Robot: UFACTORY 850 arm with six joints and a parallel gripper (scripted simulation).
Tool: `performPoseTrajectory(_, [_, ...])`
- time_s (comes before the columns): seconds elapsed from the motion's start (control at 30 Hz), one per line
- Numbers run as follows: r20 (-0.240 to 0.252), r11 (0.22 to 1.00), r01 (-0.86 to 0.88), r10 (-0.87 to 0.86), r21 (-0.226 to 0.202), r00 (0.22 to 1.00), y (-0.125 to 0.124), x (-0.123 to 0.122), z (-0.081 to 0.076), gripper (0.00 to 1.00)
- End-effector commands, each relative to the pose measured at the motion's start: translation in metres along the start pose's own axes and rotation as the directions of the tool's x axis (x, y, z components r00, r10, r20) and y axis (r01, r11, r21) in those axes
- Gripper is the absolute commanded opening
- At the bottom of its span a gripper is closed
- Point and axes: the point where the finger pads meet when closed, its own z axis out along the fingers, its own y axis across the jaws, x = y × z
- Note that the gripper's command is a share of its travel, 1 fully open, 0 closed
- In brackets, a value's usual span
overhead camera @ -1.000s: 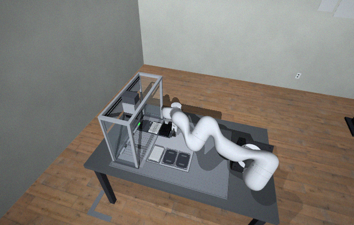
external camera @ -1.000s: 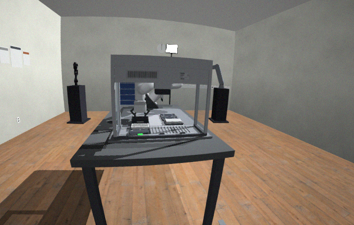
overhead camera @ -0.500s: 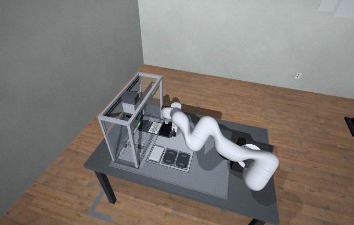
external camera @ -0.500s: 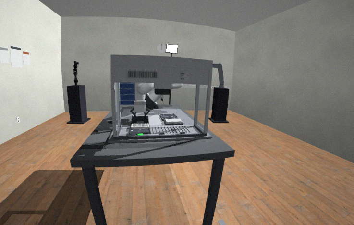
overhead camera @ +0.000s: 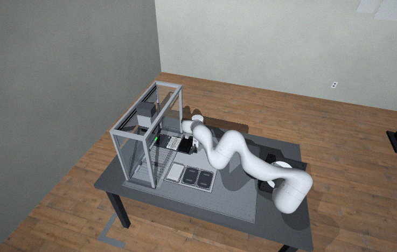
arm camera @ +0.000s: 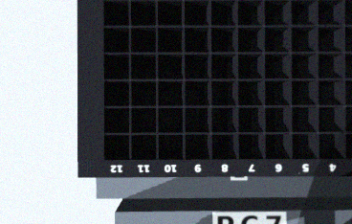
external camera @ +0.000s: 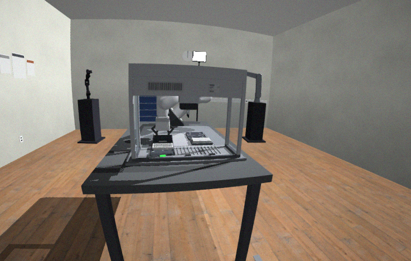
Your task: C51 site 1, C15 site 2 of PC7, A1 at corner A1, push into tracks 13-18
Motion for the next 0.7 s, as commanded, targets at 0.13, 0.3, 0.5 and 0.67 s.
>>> performPoseTrajectory(0.13, [-0.002,1.000,0.001,-0.001,-0.001,1.000,0.0002,-0.0032,-0.0011,0.82])
performPoseTrajectory(0.3, [-0.002,1.000,0.001,-0.001,-0.001,1.000,0.0002,-0.0065,-0.0011,0.82])
performPoseTrajectory(0.5, [-0.002,1.000,0.001,-0.001,-0.001,1.000,0.0002,-0.0068,-0.0011,0.82])
performPoseTrajectory(0.67, [-0.002,1.000,0.001,-0.001,-0.001,1.000,0.0002,-0.0068,-0.0011,0.82])
